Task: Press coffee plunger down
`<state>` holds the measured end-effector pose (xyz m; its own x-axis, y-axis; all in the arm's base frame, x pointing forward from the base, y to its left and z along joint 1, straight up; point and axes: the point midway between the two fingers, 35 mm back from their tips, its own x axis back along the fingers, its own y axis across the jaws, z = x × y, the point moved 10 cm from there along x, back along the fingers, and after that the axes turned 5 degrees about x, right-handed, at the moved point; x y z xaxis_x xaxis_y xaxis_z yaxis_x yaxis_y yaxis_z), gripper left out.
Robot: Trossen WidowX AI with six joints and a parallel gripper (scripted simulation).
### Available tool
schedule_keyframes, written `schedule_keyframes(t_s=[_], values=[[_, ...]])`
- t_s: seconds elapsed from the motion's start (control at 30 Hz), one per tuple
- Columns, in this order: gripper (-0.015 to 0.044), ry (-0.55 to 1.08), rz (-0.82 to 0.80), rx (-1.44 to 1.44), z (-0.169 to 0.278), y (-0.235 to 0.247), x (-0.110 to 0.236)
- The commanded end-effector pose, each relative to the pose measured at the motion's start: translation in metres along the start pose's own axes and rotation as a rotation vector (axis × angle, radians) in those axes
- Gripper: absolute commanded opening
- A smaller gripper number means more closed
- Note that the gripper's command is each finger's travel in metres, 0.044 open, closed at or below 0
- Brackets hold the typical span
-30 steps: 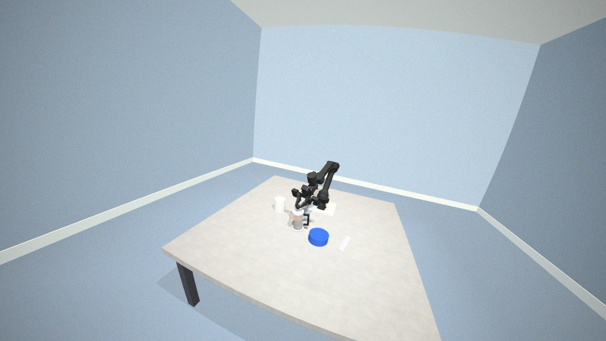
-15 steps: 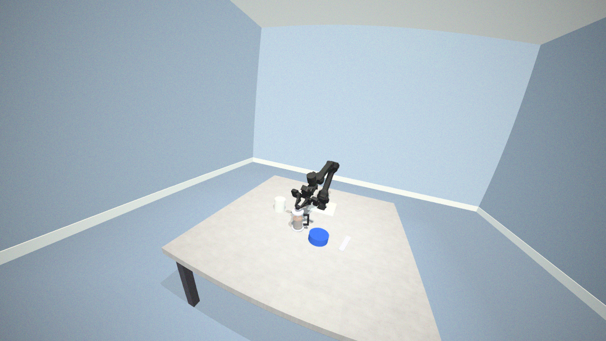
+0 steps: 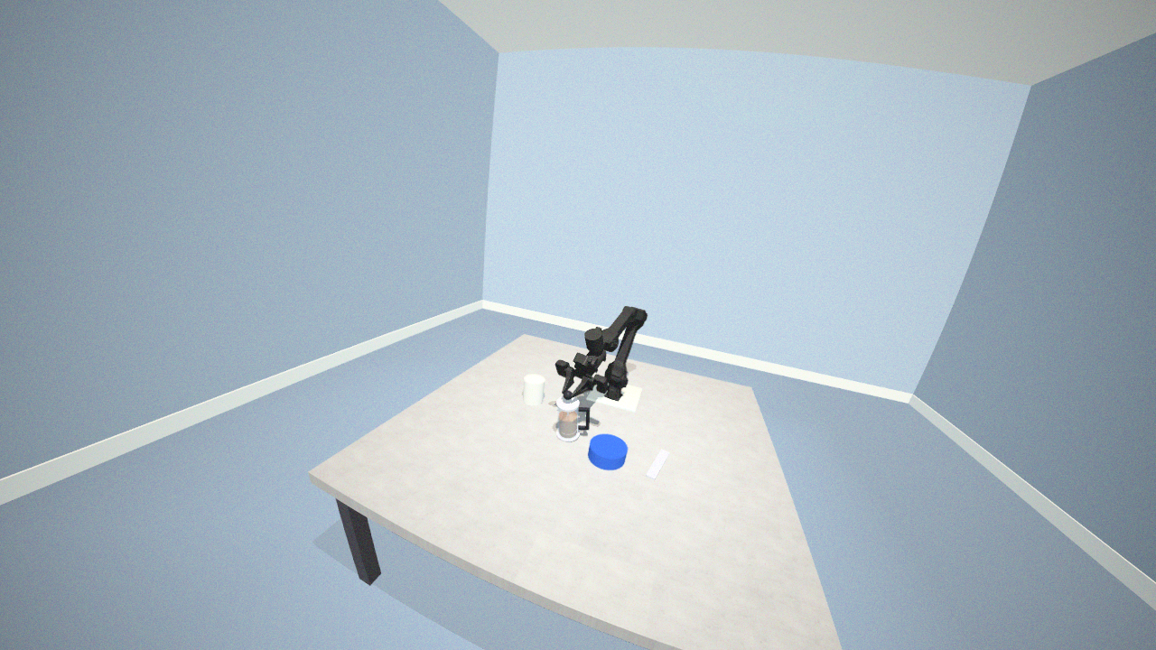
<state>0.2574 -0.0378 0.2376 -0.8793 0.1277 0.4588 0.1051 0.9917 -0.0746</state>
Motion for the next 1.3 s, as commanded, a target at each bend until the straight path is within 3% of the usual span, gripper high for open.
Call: schedule_keyframes(t_s=[0.0, 0.37, 0.57, 0.8, 1.27], values=[[0.0148, 0.003, 0.000, 0.000, 0.000, 0.000, 0.000], [0.0436, 0.003, 0.000, 0.000, 0.000, 0.000, 0.000], [0.0440, 0.007, -0.001, 0.000, -0.011, -0.001, 0.010], [0.0440, 0.024, -0.003, 0.002, -0.053, -0.004, 0.069], [0.0440, 0.024, -0.006, 0.004, -0.050, -0.003, 0.068]])
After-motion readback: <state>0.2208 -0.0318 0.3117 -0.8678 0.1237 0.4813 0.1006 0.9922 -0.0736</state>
